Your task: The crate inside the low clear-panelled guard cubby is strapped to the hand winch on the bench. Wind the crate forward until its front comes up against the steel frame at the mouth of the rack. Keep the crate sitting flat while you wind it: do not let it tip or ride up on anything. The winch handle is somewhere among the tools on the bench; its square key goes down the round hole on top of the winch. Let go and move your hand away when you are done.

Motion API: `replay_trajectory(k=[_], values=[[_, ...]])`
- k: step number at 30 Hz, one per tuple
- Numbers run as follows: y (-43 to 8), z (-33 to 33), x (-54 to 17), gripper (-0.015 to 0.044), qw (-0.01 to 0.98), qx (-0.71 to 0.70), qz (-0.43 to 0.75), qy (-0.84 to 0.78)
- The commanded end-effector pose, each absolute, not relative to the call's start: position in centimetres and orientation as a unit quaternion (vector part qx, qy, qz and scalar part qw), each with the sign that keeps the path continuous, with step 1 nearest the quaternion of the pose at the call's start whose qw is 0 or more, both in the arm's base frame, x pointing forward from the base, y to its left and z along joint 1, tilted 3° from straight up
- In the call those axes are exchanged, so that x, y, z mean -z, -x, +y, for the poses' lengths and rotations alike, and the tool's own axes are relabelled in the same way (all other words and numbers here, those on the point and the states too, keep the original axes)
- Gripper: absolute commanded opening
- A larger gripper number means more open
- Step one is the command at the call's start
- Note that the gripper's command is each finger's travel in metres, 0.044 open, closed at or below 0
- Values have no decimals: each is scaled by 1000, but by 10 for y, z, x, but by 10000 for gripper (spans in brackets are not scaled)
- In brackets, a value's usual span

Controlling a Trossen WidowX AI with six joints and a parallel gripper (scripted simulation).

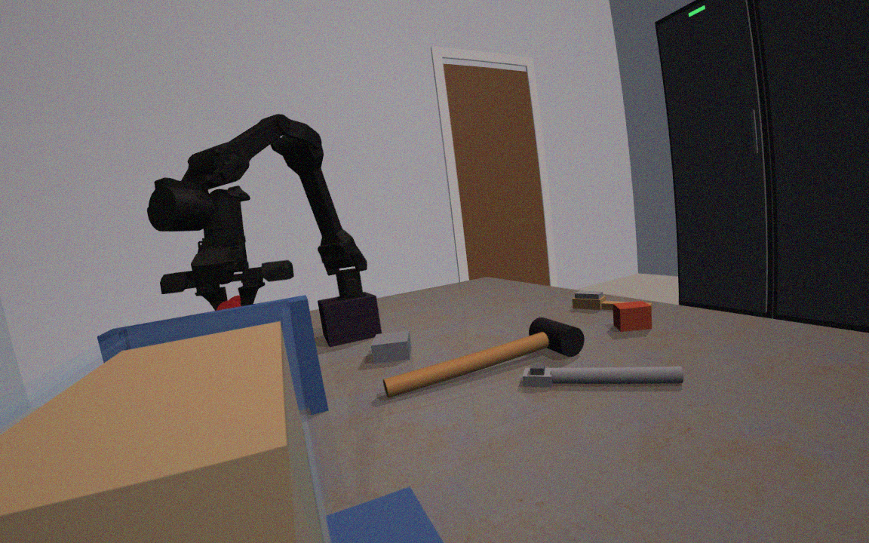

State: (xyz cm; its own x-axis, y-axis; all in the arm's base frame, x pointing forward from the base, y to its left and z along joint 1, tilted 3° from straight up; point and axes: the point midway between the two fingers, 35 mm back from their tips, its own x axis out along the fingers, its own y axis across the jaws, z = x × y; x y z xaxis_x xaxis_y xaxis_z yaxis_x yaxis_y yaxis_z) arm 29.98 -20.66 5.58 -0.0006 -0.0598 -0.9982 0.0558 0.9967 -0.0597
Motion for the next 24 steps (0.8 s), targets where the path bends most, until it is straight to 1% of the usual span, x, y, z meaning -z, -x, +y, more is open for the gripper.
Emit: replay_trajectory(k=[1, 24], values=[[-293, -190, -53, 0, 701, 25, 713, -8], [-276, -166, -53, 0, 700, 25, 714, -8]])
